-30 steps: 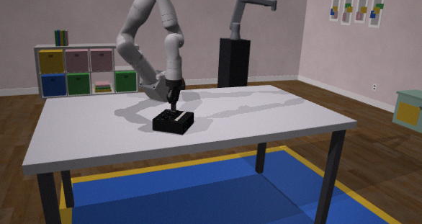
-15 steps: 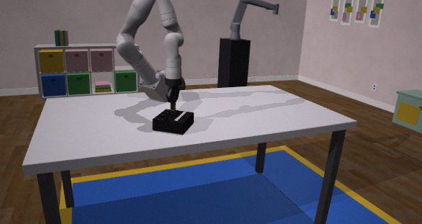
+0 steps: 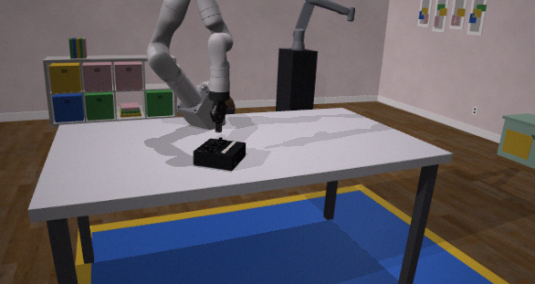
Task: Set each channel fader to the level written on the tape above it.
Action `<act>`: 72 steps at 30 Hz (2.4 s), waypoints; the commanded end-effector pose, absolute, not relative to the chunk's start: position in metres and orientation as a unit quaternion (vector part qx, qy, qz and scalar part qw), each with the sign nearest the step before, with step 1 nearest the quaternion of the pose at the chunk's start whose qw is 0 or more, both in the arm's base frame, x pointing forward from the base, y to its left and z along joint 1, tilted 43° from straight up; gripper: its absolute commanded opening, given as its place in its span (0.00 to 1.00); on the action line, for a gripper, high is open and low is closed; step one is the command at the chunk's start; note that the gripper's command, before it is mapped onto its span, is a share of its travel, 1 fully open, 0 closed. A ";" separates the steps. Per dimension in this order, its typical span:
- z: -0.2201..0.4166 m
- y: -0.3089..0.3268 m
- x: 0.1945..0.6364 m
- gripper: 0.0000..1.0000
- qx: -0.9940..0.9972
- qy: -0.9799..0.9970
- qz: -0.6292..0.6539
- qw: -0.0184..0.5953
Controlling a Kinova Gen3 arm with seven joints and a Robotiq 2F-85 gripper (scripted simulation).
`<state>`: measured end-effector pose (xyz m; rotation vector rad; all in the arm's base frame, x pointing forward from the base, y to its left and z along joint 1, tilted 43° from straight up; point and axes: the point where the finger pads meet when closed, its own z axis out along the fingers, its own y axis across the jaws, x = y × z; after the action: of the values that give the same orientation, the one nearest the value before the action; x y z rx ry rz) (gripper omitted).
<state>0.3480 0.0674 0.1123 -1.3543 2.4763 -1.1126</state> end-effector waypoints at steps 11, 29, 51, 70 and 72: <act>0.116 0.074 0.347 0.00 -0.442 0.818 -0.362 0.061; 0.115 0.074 0.346 0.00 -0.458 0.810 -0.363 0.051; 0.104 0.069 0.339 0.00 -0.610 0.707 -0.355 -0.048; 0.095 0.066 0.334 0.00 -0.813 0.463 -0.299 -0.187; 0.095 0.066 0.334 0.00 -0.834 0.424 -0.288 -0.203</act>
<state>0.3311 0.0692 0.0931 -2.9087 1.6357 -1.0910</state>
